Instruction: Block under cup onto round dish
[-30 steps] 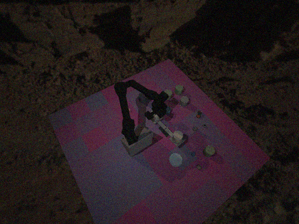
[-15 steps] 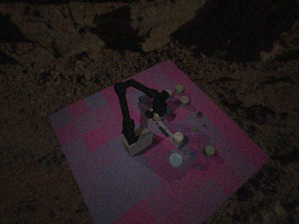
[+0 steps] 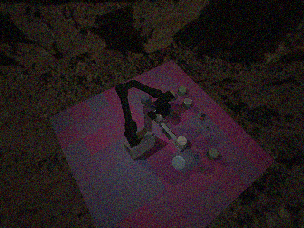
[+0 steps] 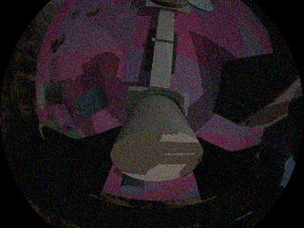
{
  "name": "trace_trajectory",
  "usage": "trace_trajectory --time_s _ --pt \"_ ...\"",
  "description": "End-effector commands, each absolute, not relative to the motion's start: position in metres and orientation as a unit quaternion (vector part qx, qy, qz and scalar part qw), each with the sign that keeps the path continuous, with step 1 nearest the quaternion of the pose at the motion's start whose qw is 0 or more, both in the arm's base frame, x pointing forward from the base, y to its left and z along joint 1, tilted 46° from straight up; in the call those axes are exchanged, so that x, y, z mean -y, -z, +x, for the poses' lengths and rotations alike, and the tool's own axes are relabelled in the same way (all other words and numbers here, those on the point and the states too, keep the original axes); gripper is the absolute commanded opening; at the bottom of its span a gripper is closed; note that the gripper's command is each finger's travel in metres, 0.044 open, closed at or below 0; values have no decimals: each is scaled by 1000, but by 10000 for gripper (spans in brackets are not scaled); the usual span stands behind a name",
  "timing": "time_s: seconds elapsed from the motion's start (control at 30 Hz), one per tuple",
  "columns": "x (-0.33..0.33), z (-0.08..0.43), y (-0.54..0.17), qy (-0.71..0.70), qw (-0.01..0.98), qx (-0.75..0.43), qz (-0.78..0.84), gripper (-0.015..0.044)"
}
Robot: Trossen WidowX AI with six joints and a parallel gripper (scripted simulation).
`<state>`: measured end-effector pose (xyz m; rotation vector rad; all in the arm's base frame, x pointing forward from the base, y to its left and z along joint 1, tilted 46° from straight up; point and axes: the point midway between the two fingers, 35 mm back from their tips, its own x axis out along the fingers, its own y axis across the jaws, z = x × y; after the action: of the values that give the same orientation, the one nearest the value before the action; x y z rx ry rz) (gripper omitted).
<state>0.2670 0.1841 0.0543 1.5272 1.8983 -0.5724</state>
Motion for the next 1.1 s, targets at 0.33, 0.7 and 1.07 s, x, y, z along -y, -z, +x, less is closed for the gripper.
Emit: trace_trajectory --time_s 0.33,0.7,1.07 --pt "-169 275 -69 215 321 -716 582 0" --pt "-160 276 -78 215 321 -716 582 0" --pt "-150 276 -88 215 320 -716 582 0"
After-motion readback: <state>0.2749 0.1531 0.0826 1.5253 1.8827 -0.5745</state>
